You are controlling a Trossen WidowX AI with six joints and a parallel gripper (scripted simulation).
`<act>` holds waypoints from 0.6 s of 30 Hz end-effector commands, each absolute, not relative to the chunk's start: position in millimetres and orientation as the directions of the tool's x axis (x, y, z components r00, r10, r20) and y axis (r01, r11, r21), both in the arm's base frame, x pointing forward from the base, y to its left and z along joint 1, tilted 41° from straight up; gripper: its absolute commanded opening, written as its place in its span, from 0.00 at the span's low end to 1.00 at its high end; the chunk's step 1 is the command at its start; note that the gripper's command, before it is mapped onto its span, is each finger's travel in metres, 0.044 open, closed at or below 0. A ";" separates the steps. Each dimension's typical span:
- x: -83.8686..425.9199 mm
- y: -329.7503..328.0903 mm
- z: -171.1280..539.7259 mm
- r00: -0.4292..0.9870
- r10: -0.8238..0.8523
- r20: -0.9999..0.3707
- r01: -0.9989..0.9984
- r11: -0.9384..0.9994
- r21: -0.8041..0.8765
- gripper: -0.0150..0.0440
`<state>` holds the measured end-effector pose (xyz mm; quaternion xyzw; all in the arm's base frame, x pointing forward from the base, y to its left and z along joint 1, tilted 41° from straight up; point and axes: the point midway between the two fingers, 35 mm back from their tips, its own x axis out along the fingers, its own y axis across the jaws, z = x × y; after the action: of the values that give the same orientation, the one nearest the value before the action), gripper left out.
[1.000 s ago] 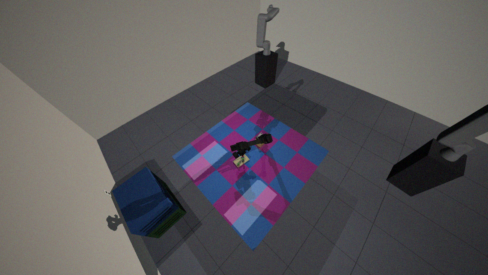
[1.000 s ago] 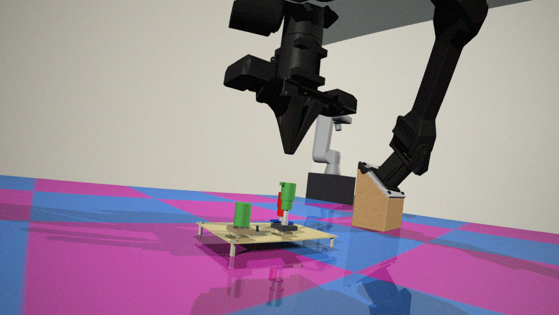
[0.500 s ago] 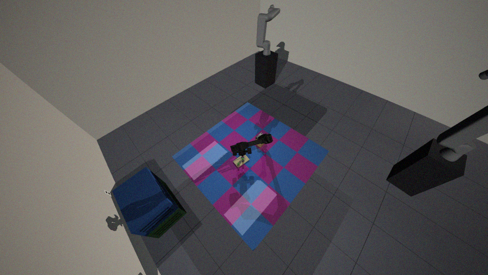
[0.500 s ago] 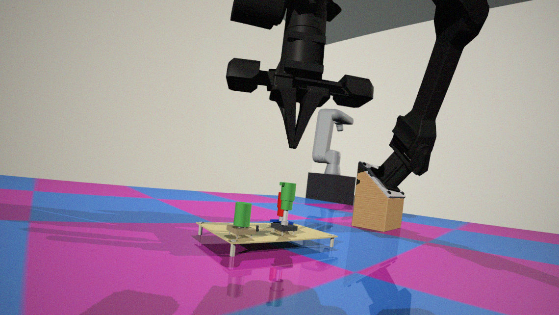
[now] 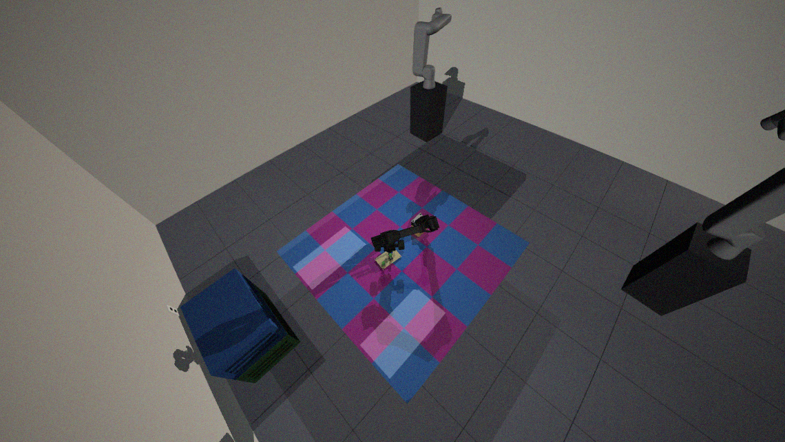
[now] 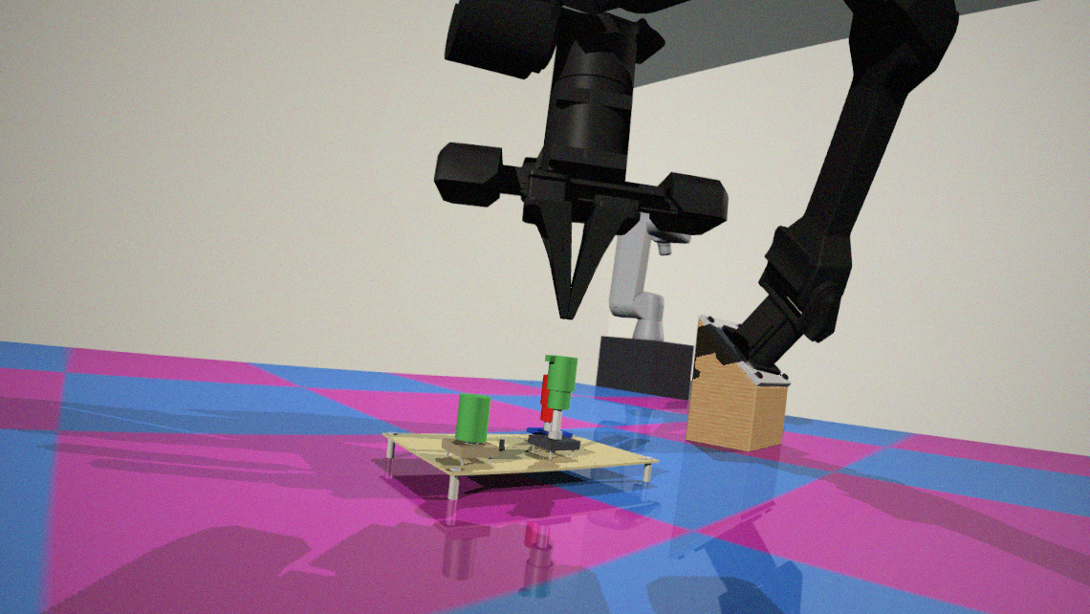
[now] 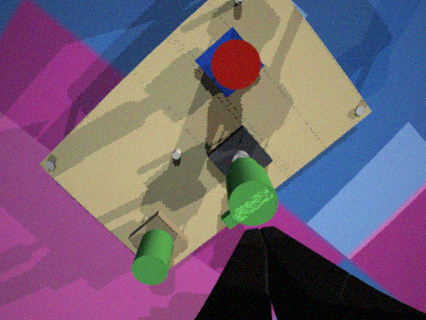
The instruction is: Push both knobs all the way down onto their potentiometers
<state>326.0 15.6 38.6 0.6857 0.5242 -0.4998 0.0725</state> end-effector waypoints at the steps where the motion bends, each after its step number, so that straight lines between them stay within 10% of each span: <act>1: 325.1 19.6 34.5 -0.052 0.649 -0.759 0.788 -0.440 -0.431 0.25; 18: 324.2 28.4 24.5 -0.052 0.650 -0.758 0.788 -0.440 -0.431 0.25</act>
<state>324.1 27.9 24.8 0.6845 0.5253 -0.5005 0.0713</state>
